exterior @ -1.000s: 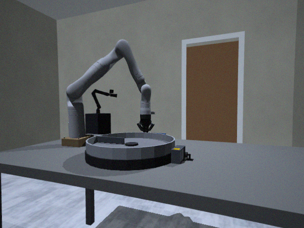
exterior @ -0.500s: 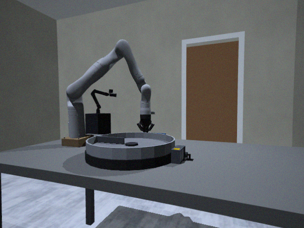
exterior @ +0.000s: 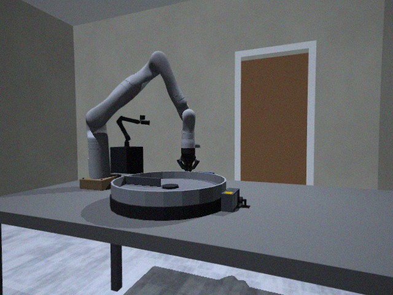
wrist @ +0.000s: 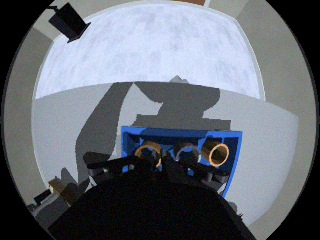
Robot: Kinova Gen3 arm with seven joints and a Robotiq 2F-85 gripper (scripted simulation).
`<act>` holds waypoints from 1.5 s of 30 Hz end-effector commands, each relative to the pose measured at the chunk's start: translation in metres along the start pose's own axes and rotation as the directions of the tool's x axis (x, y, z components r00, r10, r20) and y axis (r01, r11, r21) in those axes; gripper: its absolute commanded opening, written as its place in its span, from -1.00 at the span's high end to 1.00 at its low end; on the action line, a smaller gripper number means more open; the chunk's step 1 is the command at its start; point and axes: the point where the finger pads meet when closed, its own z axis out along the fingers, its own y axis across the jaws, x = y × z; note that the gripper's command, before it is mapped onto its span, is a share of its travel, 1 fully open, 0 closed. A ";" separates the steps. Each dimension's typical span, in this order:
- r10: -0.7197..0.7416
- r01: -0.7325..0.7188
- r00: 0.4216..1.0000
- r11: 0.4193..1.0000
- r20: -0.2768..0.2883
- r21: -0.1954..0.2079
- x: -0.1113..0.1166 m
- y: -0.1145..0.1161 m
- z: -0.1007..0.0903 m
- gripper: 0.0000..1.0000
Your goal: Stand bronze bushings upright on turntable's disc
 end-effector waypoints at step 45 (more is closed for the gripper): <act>0.000 0.000 1.000 1.000 -0.001 -0.001 0.000 0.000 -0.113 1.00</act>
